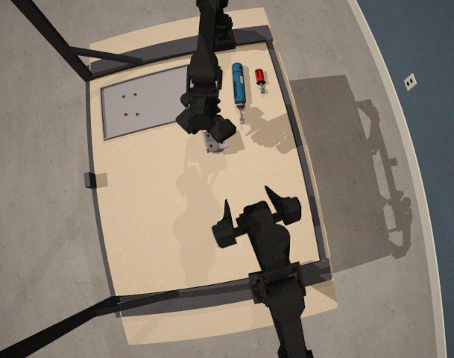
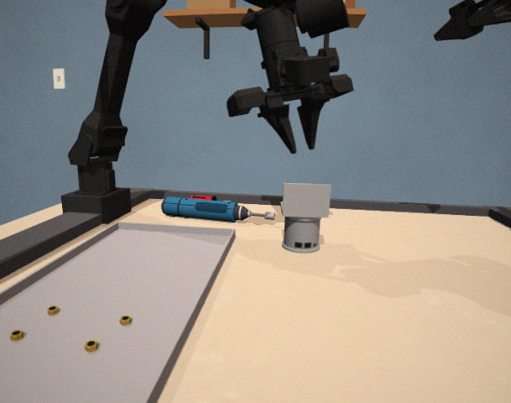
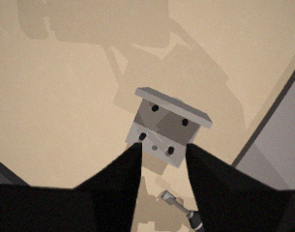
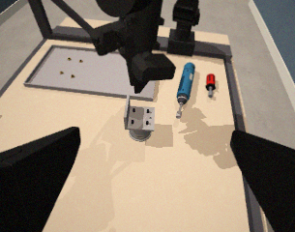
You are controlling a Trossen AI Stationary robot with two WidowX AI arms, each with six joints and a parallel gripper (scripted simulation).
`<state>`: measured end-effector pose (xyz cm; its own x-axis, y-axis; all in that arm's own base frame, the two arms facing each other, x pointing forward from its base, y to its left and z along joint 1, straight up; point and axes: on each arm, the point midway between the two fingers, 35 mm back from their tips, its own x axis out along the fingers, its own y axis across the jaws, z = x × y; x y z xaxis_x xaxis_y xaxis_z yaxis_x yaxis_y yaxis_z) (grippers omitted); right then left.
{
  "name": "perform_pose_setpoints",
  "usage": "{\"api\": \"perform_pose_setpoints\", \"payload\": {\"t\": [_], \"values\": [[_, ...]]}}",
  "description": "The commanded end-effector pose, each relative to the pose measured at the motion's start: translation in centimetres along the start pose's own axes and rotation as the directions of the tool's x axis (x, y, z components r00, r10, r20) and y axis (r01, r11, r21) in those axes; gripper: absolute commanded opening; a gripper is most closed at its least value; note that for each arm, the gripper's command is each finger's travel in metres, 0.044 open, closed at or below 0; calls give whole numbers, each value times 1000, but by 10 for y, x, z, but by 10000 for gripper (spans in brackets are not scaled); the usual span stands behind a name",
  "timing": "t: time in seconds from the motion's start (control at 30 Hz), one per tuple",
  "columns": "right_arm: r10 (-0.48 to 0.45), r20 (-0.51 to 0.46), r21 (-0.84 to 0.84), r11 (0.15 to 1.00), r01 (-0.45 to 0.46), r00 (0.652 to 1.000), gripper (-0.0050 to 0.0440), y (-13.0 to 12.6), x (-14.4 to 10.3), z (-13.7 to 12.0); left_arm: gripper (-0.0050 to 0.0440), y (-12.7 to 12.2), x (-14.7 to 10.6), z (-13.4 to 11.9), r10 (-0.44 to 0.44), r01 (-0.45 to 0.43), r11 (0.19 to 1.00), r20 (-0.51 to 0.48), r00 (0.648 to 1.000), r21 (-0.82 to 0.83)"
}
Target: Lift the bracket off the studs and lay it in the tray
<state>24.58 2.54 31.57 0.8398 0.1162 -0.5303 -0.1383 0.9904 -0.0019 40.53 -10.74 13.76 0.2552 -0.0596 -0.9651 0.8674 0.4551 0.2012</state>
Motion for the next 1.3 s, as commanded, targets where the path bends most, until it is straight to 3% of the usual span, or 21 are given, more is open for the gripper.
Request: {"api": "perform_pose_setpoints", "payload": {"t": [0.0,0.23,0.3,0.4,0.8,0.87,0.97,1.27], "values": [[0,16,0,1000,0,1000,440,0,-4,4,130,4,-3,7,-18,20,975,-10,1000,223],[0,16,0,1000,0,1000,440,0,-4,4,130,5,1,11,-46,56,857,-33,998,512],[0,16,0,1000,0,1000,440,0,-4,4,130,5,1,11,-46,56,857,-33,998,512],[0,16,0,1000,0,1000,440,0,-4,4,130,6,3,13,-58,73,772,-44,997,631],[0,16,0,1000,0,1000,440,0,-4,4,130,8,11,19,-108,116,313,-86,990,942],[0,16,0,1000,0,1000,440,0,-4,4,130,8,11,19,-108,116,313,-86,990,942],[0,16,0,1000,0,1000,440,0,-4,4,130,8,14,21,-123,116,134,-100,987,984],[0,16,0,1000,0,1000,440,0,-4,4,130,6,21,25,-160,88,-251,-131,978,964]]}}
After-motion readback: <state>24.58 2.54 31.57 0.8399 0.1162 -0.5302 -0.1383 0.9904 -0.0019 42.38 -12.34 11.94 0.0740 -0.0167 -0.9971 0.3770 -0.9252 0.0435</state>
